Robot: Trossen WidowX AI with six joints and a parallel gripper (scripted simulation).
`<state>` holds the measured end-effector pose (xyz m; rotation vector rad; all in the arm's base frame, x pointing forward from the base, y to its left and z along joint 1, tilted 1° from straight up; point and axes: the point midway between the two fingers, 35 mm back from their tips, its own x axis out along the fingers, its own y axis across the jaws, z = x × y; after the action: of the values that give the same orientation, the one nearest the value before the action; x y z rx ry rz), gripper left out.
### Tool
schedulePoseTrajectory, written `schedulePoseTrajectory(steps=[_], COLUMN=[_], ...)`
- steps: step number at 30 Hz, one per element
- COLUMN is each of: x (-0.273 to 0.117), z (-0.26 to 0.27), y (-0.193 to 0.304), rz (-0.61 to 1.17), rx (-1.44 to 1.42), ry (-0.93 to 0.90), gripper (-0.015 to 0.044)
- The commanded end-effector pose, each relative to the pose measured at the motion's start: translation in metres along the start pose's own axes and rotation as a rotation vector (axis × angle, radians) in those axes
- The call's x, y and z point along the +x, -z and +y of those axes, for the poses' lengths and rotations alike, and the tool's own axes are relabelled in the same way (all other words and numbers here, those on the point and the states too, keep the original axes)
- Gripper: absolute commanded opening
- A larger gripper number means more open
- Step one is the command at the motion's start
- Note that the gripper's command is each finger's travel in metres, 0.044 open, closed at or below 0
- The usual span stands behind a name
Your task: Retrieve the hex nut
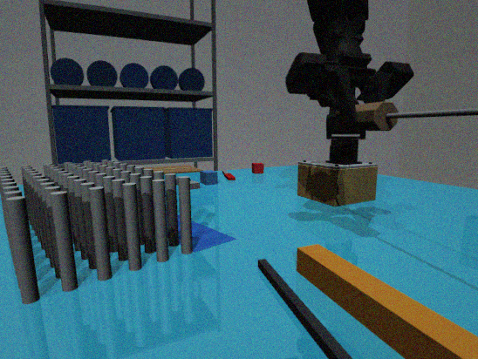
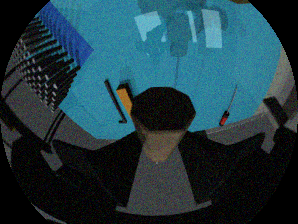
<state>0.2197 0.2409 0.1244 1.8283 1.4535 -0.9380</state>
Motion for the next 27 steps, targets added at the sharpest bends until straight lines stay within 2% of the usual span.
schedulePoseTrajectory(steps=[1,27], x=[-0.008,-0.066], z=[0.014,0.090], y=[-0.011,-0.099], rz=[0.001,-0.026], rx=[0.044,0.385], ry=[-0.028,-0.264], gripper=[0.0000,0.0000])
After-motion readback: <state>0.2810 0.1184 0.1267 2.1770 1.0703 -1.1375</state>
